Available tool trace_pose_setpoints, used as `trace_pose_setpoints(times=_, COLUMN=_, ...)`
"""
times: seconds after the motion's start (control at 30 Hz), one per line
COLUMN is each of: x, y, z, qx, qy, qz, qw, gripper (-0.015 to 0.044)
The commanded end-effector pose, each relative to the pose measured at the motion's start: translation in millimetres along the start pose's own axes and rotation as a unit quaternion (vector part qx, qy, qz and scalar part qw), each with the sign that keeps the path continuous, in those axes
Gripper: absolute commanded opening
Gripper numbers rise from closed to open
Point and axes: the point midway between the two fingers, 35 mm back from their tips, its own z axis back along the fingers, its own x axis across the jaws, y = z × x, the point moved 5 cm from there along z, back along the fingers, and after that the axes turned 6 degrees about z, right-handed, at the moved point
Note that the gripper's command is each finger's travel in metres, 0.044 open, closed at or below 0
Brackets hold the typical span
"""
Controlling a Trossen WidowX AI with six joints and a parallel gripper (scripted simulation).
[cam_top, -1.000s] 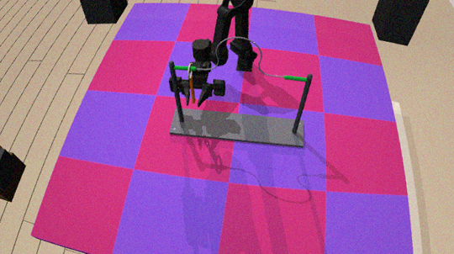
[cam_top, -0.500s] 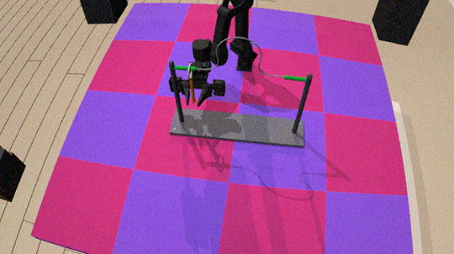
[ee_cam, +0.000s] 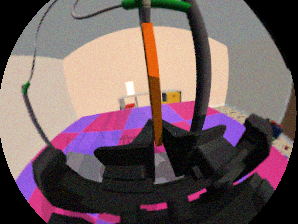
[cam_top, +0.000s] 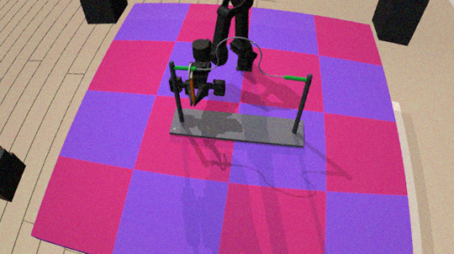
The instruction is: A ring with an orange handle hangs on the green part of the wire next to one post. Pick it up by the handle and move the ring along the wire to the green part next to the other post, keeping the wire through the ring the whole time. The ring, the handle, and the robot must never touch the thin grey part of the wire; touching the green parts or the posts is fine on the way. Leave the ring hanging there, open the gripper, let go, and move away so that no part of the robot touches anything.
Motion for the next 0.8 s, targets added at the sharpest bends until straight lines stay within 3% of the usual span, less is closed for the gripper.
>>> trace_pose_setpoints(times=0.0, x=0.0, y=0.0, z=0.0, qx=0.000, qy=0.000, qz=0.000, qw=1.000, gripper=-0.0150)
trace_pose_setpoints(times=0.77, x=-1.6, y=-13.8, z=-0.1, qx=0.000, qy=0.002, qz=0.001, qw=1.000, gripper=-0.0150)
